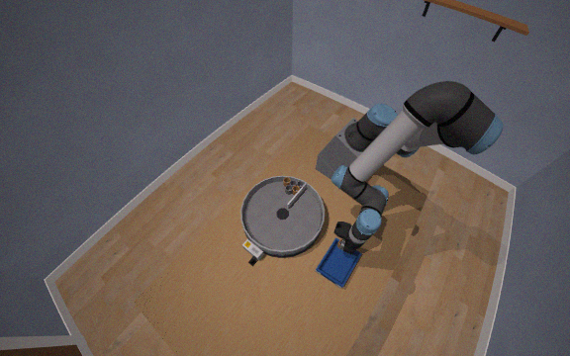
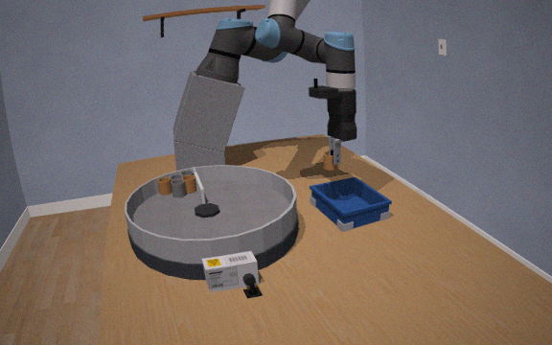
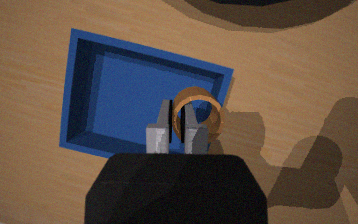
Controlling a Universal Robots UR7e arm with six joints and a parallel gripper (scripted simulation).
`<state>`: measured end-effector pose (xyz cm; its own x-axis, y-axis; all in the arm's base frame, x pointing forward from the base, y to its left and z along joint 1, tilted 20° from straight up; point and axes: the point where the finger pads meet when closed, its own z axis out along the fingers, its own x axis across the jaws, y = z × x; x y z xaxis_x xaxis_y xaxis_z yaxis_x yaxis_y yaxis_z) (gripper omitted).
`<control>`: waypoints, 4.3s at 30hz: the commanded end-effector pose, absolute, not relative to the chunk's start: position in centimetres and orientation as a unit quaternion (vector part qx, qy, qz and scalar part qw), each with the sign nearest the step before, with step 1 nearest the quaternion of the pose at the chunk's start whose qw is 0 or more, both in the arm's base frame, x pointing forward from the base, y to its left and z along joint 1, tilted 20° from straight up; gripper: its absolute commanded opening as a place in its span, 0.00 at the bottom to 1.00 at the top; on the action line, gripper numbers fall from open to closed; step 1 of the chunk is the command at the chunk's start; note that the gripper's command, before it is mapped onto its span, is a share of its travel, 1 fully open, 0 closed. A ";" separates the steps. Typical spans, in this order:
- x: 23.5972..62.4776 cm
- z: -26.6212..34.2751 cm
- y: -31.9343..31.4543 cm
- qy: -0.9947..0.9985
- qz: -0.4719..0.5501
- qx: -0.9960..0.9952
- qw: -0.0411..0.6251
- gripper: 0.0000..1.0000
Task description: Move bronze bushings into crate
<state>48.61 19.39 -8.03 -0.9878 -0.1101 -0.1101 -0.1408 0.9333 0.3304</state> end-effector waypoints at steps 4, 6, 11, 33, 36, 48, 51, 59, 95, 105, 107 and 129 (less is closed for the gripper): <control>48.9 -9.8 20.1 0.982 0.171 -0.064 0.046 0.00; 48.9 -9.8 20.1 0.982 0.171 -0.064 0.046 0.00; 48.9 -9.8 20.1 0.982 0.171 -0.064 0.046 0.00; 49.2 -13.1 21.4 0.982 0.171 -0.063 0.045 0.00; 49.2 -13.2 21.5 0.982 0.171 -0.063 0.045 0.00; 49.2 -13.6 21.6 0.982 0.171 -0.063 0.045 0.00; 49.2 -14.0 21.7 0.982 0.171 -0.063 0.045 0.00; 49.2 -14.0 21.7 0.982 0.171 -0.063 0.045 0.00; 49.3 -15.6 22.3 0.982 0.171 -0.063 0.045 0.00; 49.4 -16.4 22.6 0.982 0.171 -0.063 0.046 0.00; 49.4 -16.4 22.6 0.982 0.171 -0.063 0.046 0.00; 49.5 -17.2 22.9 0.982 0.171 -0.063 0.046 0.00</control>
<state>49.41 22.92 -17.28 -0.9880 -0.1091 -0.1096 -0.1397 0.9335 0.3301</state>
